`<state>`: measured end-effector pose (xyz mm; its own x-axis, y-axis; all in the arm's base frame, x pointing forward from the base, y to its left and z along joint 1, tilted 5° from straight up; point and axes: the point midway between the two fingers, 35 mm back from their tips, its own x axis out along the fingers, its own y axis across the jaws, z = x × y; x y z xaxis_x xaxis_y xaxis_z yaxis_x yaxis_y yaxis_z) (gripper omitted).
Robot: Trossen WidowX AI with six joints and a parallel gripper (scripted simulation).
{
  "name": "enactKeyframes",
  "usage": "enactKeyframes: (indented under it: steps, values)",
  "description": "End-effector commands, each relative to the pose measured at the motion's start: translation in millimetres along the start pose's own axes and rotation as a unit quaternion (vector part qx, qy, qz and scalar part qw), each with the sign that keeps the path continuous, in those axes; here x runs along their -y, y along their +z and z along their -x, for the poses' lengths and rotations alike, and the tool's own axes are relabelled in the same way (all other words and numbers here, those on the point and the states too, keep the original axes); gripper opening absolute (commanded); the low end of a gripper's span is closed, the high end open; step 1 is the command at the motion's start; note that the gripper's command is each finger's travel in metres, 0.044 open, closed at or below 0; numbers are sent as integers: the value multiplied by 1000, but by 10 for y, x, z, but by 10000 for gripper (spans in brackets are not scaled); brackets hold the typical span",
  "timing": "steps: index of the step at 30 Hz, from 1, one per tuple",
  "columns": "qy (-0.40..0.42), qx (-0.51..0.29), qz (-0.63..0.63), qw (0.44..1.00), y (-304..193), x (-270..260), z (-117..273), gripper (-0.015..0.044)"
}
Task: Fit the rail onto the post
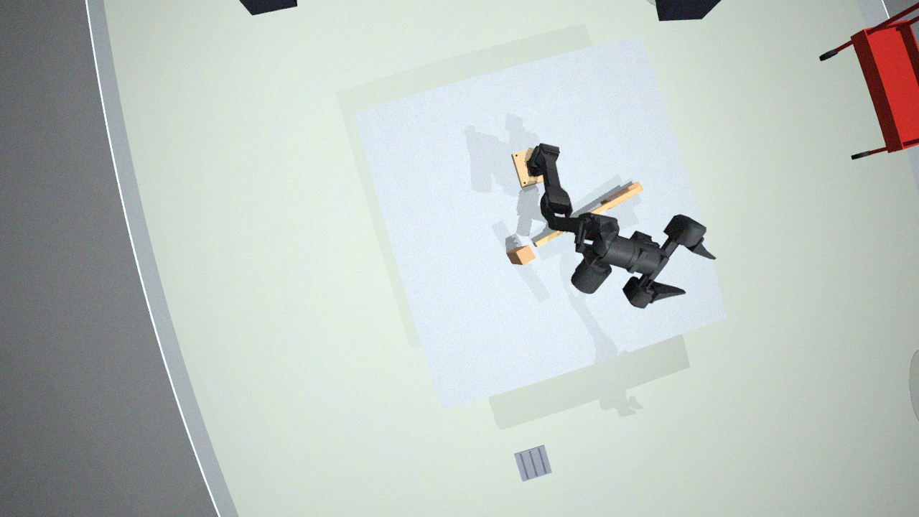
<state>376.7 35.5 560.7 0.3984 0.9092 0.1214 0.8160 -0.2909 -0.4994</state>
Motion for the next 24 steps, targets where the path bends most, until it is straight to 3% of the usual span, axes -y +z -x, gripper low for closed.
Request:
enactKeyframes:
  steps: [1, 6, 12, 18, 24]
  values:
    - [2, -4, 4, 1000, -13, 4, 13, 426]
    - [63, -88, 183, 977, -325, 354, 459, 440]
    - [140, -157, 423, 881, -568, 1005, 884, 440]
    - [221, -166, 648, 710, -552, 1781, 1141, 440]
    - [277, -126, 826, 474, -305, 2520, 1082, 440]
